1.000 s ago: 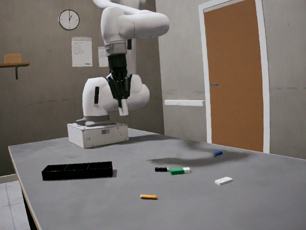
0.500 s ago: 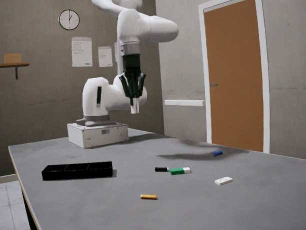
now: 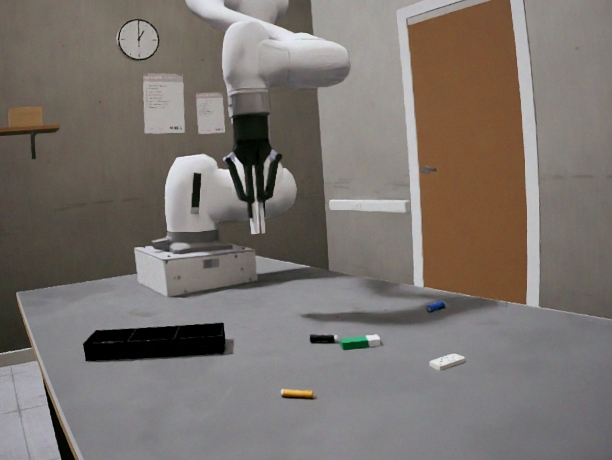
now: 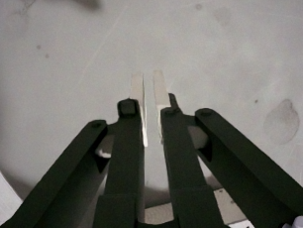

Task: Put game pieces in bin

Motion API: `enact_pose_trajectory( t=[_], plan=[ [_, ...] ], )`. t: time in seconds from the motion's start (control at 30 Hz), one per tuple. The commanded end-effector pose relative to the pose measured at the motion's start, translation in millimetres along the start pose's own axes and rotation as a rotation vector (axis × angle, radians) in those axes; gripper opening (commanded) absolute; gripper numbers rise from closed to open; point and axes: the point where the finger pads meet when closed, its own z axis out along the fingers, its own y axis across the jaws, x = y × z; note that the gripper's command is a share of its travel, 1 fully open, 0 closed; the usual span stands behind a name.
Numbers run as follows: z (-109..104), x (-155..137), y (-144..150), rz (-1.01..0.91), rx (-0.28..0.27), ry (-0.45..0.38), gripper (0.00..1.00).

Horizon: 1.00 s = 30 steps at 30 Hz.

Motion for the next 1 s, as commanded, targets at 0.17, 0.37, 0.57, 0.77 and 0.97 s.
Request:
enact_pose_trajectory(
  t=[0.17,0.37,0.57,0.77,0.97],
  plan=[
    [21.0,24.0,63.6,0.166,-0.003,0.002,0.15],
    [31.0,34.8,93.6,0.166,-0.004,0.002,0.15],
    [46.0,50.8,138.5,0.166,-0.004,0.002,0.15],
    [61.0,66.9,183.5,0.166,-0.004,0.002,0.15],
    [70.9,77.6,213.4,0.166,-0.004,0.002,0.15]
  ],
)
